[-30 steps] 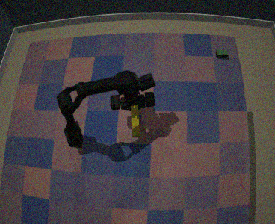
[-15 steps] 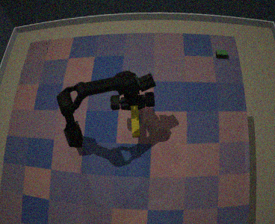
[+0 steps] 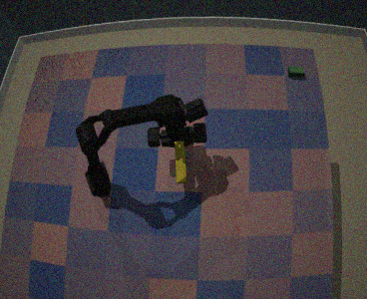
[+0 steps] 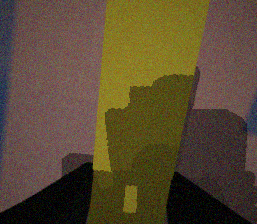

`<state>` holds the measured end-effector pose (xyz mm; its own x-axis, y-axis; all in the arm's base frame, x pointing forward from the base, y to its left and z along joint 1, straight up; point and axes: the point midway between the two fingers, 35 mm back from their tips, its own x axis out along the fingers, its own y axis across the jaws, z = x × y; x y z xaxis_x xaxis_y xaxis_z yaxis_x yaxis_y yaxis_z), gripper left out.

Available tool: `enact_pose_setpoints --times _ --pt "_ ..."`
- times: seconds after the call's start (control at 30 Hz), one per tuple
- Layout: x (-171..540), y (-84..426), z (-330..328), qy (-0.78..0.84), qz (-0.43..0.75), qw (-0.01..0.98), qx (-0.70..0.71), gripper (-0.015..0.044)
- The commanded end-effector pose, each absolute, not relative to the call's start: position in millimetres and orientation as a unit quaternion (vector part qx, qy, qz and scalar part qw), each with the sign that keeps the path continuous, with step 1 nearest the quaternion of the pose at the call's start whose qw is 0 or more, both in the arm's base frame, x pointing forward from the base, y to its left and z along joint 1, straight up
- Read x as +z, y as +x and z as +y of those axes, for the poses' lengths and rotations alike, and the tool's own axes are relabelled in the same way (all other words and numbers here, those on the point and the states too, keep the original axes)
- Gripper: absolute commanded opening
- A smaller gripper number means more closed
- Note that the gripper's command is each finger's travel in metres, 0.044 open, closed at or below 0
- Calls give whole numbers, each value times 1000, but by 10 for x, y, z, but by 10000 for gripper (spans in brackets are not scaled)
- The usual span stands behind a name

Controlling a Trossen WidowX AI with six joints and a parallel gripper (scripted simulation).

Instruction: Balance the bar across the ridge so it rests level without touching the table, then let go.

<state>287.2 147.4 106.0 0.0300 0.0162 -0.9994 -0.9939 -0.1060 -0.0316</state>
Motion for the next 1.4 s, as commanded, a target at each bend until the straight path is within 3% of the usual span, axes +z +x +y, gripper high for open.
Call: enact_pose_setpoints --times 0.0,1.37 --pt "1051 2877 1474 -530 461 484 521 0" --pt "1016 2872 1475 -530 461 484 521 0"
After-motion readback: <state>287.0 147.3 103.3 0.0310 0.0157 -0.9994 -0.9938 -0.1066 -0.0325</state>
